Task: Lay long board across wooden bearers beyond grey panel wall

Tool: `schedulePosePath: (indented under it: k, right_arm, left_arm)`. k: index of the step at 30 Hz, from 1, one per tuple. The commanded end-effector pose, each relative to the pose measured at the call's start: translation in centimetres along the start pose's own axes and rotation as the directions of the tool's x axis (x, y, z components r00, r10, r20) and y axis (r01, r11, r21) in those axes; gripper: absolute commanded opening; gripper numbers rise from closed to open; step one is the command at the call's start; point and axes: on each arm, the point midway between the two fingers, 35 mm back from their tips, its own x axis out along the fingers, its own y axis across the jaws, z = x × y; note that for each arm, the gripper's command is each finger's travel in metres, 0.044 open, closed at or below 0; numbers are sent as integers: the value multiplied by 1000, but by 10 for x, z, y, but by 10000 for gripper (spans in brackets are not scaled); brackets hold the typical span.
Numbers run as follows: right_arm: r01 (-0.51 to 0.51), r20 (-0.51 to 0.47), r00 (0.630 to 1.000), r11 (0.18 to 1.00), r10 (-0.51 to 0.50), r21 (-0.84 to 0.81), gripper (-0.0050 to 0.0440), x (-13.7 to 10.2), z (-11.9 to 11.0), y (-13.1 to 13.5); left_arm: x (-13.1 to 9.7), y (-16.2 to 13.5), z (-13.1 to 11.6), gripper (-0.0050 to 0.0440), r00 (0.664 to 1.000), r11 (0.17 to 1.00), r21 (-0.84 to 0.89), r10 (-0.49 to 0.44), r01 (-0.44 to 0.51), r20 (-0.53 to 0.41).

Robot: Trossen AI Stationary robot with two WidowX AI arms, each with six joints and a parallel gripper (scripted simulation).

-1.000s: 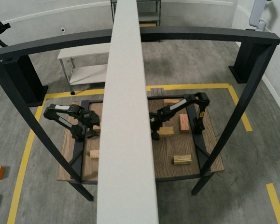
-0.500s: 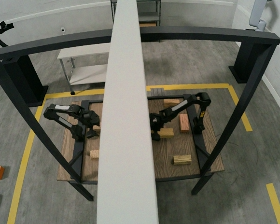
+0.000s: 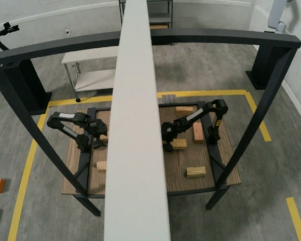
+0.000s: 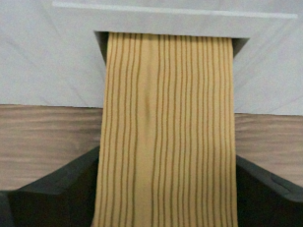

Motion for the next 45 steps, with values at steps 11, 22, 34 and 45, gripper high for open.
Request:
schedulePosePath:
  k: [11, 22, 34, 45]
  right_arm:
    - [-5, 70, 998, 1000, 5, 3, 348, -14, 19, 1]
    - [-5, 77, 997, 1000, 4, 8, 400, -55, 21, 1]
    - [-2, 49, 999, 1000, 2, 7, 400, -100, -8, 1]
    - [5, 73, 997, 1000, -5, 13, 400, -74, -65, 3]
  left_arm:
    - [-4, 0, 5, 400, 1000, 1000, -3, -3, 3, 21]
    - [-4, 0, 5, 400, 1000, 1000, -3, -3, 3, 21]
    - [-4, 0, 5, 400, 1000, 1000, -3, -3, 3, 21]
    - [-4, 0, 5, 400, 1000, 1000, -3, -3, 3, 21]
